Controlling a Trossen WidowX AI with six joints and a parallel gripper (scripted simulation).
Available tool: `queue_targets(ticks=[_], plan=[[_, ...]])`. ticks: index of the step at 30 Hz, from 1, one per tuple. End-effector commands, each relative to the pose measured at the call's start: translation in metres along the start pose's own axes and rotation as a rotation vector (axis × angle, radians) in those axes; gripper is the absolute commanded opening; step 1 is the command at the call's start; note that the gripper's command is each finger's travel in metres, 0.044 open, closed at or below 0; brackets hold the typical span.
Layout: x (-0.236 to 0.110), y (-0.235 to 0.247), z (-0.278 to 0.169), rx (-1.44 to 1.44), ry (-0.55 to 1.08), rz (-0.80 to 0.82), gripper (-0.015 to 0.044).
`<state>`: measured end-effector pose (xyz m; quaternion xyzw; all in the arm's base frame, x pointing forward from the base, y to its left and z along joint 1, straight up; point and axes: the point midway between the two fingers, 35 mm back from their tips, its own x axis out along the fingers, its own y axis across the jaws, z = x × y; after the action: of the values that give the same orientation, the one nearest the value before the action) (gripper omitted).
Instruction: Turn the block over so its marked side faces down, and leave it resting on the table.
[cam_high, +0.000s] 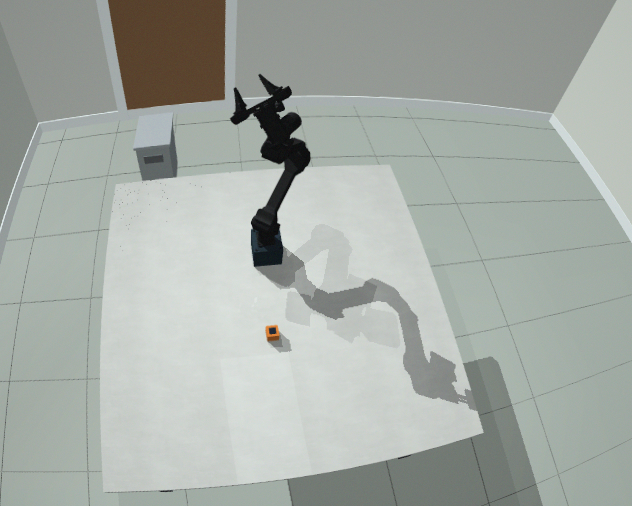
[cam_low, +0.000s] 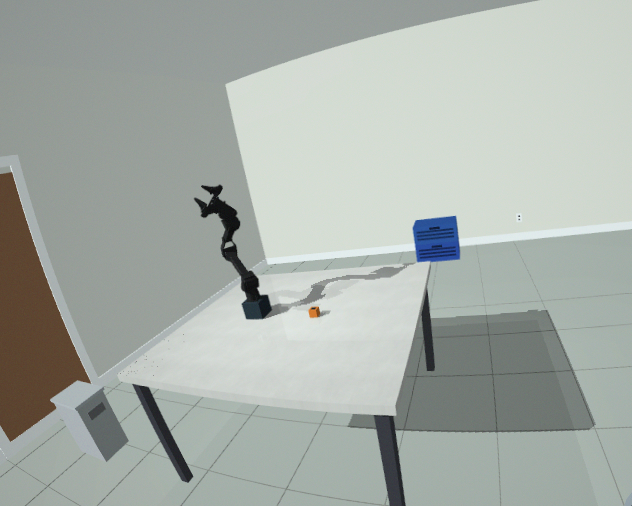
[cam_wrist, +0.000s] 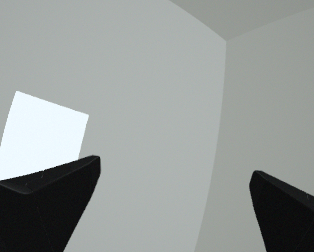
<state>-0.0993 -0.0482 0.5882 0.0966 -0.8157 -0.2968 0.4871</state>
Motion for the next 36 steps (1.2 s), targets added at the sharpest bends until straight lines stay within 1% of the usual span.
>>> queue_targets(ticks=[1, 2, 4, 9, 17, 22, 26, 31, 36], plan=[[0.000, 0.000, -0.001, -0.002, 0.003, 0.000, 0.0426], [0.000, -0.001, -0.005, -0.008, 0.013, 0.000, 0.0440], [0.000, -0.004, -0.020, -0.033, 0.053, -0.001, 0.0440], [-0.008, -0.023, -0.090, -0.140, 0.247, -0.001, 0.0440], [-0.045, -0.060, -0.191, -0.341, 0.580, 0.020, 0.0440], [-0.080, -0.079, -0.243, -0.420, 0.779, 0.033, 0.0440], [-0.099, -0.087, -0.266, -0.446, 0.870, 0.048, 0.0440], [-0.139, -0.101, -0.303, -0.498, 1.043, 0.072, 0.0440], [-0.208, -0.123, -0.345, -0.574, 1.321, 0.097, 0.0440]])
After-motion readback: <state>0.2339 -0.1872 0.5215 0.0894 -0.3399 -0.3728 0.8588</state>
